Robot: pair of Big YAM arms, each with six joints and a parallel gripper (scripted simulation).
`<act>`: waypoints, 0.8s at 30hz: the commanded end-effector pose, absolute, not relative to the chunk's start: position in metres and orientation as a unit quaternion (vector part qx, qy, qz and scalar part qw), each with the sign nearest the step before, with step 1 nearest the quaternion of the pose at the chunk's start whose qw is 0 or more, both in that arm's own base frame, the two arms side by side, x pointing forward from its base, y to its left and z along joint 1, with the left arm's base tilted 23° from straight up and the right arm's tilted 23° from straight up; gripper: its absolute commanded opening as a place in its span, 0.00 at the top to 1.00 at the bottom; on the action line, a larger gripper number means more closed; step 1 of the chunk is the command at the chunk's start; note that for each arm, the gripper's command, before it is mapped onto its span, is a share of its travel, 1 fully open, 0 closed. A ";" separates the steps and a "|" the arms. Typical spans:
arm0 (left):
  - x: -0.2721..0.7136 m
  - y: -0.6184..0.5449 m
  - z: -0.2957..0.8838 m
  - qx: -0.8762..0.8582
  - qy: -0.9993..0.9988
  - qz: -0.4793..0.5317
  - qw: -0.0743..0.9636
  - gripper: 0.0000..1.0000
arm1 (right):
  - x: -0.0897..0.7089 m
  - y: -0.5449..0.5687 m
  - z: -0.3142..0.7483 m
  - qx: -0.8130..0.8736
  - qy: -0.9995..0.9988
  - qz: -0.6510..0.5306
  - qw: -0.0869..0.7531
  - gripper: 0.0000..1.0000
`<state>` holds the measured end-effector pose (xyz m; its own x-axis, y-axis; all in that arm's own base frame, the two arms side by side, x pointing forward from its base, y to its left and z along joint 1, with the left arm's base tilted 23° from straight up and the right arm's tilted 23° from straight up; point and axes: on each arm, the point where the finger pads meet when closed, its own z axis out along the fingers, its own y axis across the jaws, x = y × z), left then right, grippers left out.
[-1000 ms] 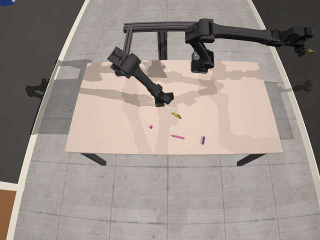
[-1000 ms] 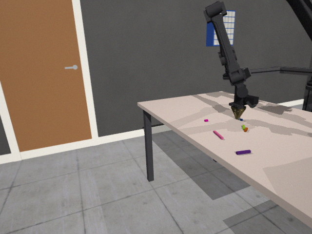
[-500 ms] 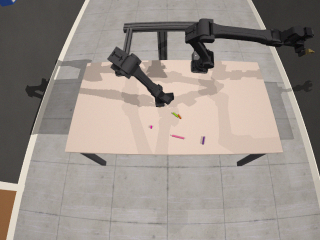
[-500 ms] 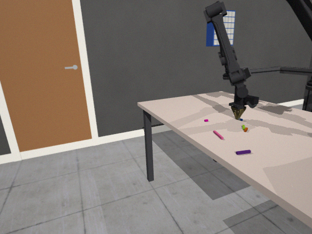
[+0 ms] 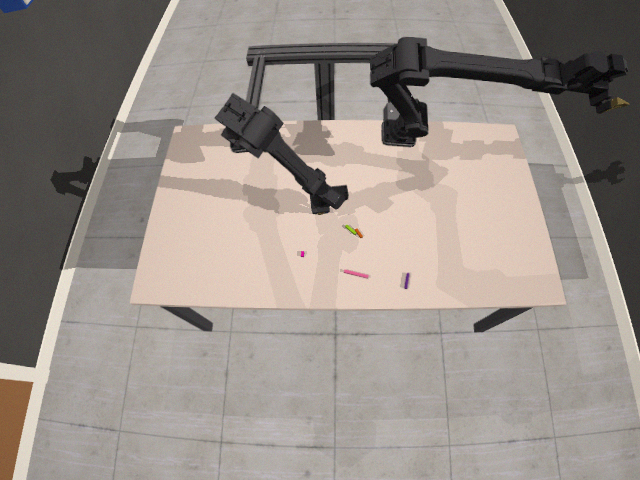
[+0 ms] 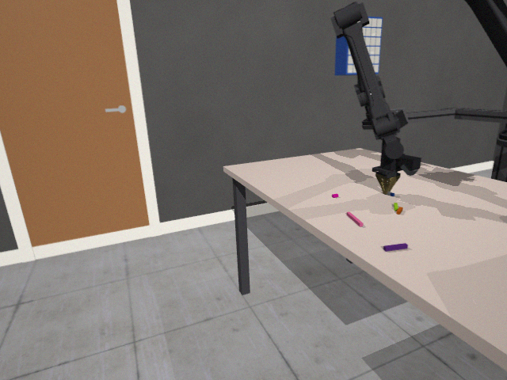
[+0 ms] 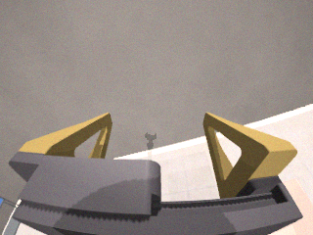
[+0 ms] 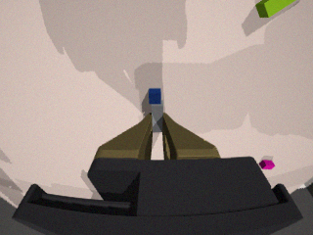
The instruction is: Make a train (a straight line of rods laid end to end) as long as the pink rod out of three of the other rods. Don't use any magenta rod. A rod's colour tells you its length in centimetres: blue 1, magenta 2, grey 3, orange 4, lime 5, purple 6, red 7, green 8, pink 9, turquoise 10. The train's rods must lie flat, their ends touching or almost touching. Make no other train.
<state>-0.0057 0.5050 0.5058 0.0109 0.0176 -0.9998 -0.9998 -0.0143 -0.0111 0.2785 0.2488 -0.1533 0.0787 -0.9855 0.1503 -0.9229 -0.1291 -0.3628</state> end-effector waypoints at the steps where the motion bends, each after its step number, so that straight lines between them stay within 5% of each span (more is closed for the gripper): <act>1: -0.011 0.503 0.554 -0.478 0.467 0.532 0.520 0.00 | 0.275 0.256 -0.155 -0.732 0.652 -0.177 0.086 0.96; 24: -0.011 0.503 0.554 -0.478 0.467 0.532 0.520 0.00 | 0.271 0.254 -0.156 -0.732 0.652 -0.177 0.087 0.96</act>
<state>-0.0057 0.5050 0.5058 0.0109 0.0176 -0.9998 -0.9998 -0.0143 -0.0111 0.2776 0.2494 -0.1537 0.0810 -0.9853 0.1507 -0.9228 -0.1312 -0.3623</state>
